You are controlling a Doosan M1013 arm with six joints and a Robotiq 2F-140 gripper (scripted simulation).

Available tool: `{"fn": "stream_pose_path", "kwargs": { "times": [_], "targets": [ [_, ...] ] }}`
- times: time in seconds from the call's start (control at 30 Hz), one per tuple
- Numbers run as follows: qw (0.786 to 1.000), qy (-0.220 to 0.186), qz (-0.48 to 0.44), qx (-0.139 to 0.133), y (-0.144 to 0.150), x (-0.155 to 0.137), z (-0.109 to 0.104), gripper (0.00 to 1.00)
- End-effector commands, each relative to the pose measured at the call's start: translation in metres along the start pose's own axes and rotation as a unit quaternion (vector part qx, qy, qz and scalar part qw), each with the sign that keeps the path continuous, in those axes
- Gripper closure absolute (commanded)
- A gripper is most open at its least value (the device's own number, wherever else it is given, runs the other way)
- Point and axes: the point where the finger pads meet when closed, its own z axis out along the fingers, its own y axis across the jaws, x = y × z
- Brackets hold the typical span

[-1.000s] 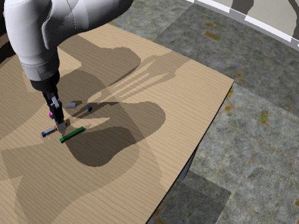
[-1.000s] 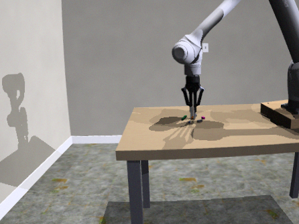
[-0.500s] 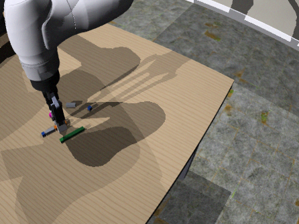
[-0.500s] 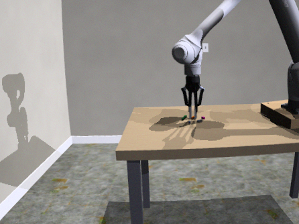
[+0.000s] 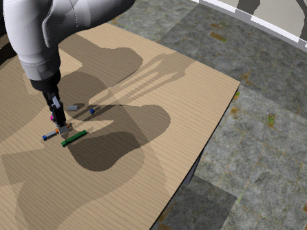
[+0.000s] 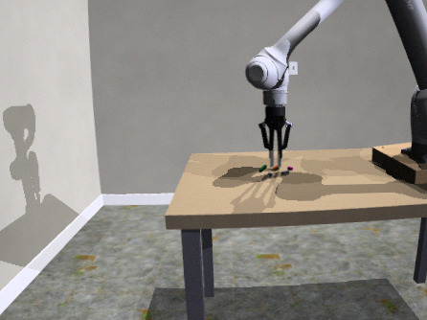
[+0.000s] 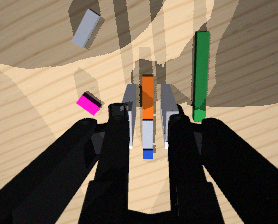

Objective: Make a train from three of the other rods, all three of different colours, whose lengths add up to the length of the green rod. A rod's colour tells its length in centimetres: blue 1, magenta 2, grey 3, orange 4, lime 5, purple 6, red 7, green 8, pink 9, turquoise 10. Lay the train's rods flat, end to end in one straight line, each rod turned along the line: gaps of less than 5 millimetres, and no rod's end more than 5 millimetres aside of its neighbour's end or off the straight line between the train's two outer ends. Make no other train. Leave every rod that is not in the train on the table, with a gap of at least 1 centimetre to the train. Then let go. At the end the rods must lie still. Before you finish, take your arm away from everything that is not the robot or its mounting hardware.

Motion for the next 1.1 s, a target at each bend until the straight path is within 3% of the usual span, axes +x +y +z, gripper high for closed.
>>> {"fn": "stream_pose_path", "kwargs": {
  "times": [0.0, 0.1, 0.5, 0.8, 0.83, 1.07],
  "targets": [
    [1.0, 0.0, 0.0, 0.0, 0.0, 0.0, -0.009, 0.85],
    [1.0, 0.0, 0.0, 0.0, 0.0, 0.0, -0.014, 0.85],
    [1.0, 0.0, 0.0, 0.0, 0.0, 0.0, -0.073, 0.85],
    [1.0, 0.0, 0.0, 0.0, 0.0, 0.0, -0.082, 0.85],
    [1.0, 0.0, 0.0, 0.0, 0.0, 0.0, -0.082, 0.0],
    [1.0, 0.0, 0.0, 0.0, 0.0, 0.0, -0.082, 0.0]
  ]
}}
